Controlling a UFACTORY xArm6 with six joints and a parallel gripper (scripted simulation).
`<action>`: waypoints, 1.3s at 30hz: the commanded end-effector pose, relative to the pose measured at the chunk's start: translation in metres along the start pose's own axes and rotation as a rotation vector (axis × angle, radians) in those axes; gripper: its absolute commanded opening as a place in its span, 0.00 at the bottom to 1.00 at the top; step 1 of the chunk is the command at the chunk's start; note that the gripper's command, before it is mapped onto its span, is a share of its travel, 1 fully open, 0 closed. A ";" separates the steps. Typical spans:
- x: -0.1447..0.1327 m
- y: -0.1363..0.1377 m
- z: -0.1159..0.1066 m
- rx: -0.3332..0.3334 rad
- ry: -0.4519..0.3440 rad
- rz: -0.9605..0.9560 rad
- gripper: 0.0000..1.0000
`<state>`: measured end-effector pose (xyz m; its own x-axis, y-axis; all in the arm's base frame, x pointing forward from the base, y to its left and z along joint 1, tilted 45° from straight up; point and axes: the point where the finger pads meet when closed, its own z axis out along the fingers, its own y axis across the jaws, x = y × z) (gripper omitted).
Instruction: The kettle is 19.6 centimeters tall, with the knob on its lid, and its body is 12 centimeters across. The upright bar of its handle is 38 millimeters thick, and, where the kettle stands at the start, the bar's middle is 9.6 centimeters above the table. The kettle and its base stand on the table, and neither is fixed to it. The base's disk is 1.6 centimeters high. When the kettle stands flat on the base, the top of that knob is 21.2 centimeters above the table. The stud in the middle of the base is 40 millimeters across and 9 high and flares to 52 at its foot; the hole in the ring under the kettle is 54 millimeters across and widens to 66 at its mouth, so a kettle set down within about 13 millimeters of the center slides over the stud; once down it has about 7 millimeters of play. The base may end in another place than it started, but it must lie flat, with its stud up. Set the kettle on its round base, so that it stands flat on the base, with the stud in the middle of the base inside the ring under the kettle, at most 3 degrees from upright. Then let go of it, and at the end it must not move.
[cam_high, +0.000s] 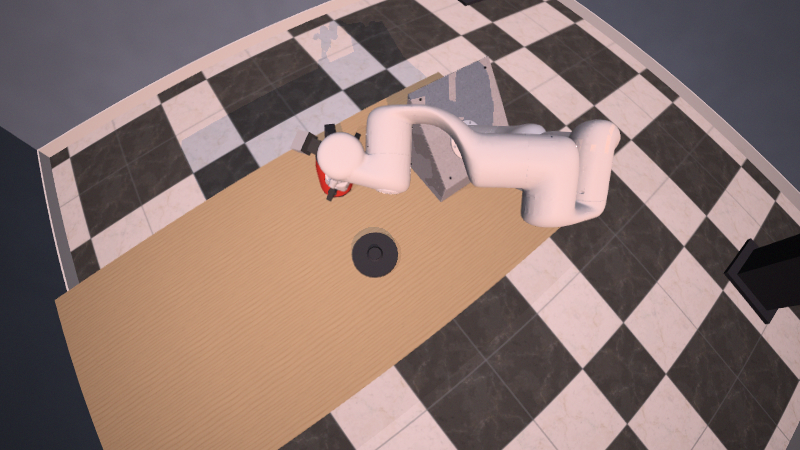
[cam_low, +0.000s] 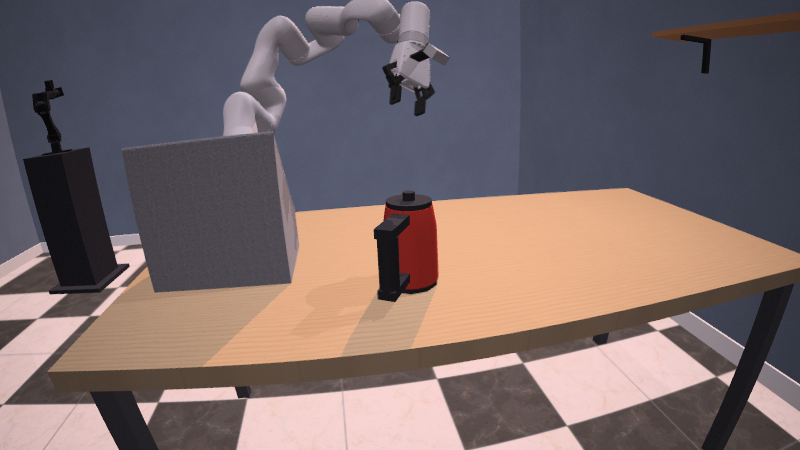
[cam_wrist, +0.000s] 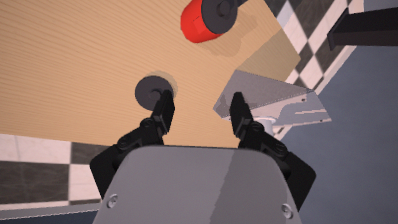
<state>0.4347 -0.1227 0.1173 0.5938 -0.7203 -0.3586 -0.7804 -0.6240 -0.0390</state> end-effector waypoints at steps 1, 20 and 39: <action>0.027 0.015 0.017 0.030 -0.064 0.151 0.81; 0.096 0.079 0.090 0.132 -0.275 0.641 0.81; 0.130 0.133 0.155 0.203 -0.456 1.001 0.81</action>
<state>0.3821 -0.2442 -0.0671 -0.3561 -0.7022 -0.6165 -0.9317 0.2167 0.2914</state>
